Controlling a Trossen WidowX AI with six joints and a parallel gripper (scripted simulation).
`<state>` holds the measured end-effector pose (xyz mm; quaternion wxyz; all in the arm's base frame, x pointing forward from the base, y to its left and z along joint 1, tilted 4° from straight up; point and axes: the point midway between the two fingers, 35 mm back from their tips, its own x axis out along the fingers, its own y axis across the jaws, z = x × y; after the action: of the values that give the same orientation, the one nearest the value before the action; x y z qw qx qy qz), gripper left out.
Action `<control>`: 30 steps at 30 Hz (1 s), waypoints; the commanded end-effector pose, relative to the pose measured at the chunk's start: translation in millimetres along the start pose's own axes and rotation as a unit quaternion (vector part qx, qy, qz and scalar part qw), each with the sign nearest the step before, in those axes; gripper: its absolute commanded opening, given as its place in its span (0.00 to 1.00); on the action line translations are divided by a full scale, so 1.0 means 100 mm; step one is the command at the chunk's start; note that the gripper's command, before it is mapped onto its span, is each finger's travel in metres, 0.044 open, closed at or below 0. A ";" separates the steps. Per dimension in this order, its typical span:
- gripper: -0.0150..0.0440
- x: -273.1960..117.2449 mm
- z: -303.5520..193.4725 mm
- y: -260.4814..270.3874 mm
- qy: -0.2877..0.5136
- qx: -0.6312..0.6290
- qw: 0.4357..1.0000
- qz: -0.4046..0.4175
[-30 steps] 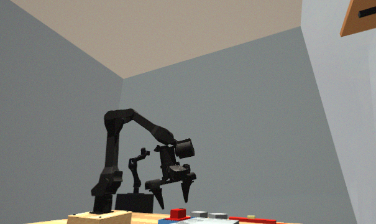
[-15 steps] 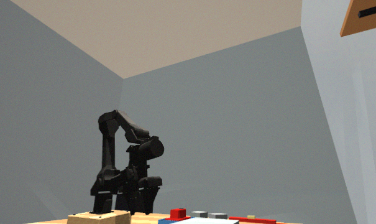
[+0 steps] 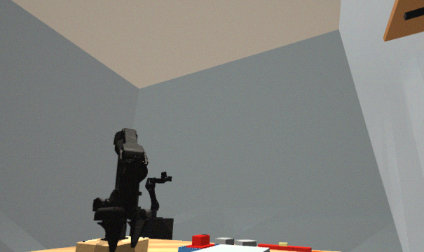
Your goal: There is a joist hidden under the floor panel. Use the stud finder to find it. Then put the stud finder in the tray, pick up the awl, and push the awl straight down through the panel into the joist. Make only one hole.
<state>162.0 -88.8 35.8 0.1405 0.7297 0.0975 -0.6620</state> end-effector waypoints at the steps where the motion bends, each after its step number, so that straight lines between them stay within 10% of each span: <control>1: 1.00 0.00 0.03 0.00 -0.002 0.013 1.000 0.001; 30: 1.00 0.30 0.06 0.05 -0.002 0.013 1.000 0.001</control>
<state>163.2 -97.3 12.5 0.1322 0.7329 0.0844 -0.6620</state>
